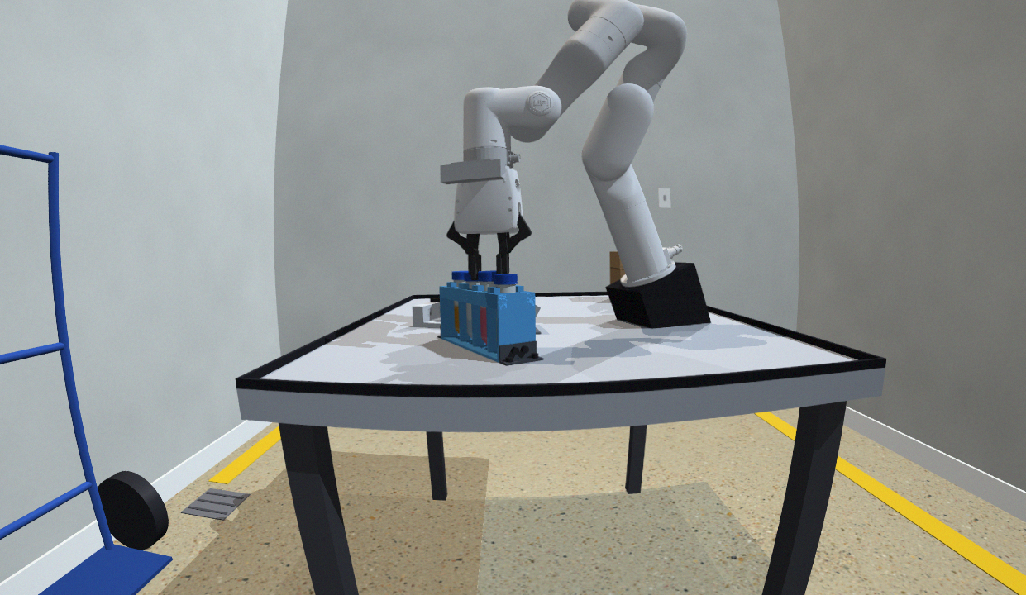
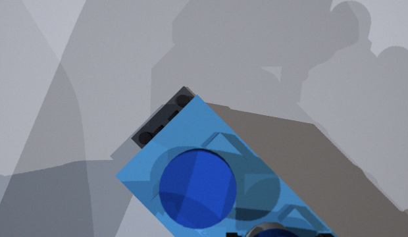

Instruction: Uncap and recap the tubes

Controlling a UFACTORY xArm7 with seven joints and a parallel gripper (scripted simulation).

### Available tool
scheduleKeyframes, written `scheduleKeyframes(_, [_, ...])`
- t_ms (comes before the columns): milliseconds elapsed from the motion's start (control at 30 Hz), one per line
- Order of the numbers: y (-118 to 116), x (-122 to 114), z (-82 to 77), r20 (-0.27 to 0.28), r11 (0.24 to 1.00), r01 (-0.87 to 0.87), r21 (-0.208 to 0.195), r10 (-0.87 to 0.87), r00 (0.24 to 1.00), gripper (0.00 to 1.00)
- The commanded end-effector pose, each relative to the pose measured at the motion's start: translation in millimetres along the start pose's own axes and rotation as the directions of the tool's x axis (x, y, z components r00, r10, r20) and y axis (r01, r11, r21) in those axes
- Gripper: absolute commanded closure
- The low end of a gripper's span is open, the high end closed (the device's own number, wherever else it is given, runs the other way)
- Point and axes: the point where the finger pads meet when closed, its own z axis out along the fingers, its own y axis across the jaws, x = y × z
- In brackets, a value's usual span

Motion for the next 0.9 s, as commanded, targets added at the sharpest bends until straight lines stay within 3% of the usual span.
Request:
scheduleKeyframes(0, [0.6, 0.8, -0.8, 0.001, 1.000, -0.005, -0.002, 0.005, 1.000, 1.00])
scheduleKeyframes(267, [0.6, 0.9, -0.8, 0.000, 1.000, -0.005, -0.002, 0.005, 1.000, 1.00])
scheduleKeyframes(467, [0.6, 1.0, -0.9, 0.001, 0.957, 0.291, -0.002, -0.291, 0.957, 1.00])
scheduleKeyframes(533, [0.6, 1.0, -0.9, 0.001, 0.957, 0.291, -0.002, -0.291, 0.957, 1.00])
scheduleKeyframes(867, [0.6, 1.0, -1.1, 0.003, 0.736, 0.677, -0.001, -0.677, 0.736, 1.00])
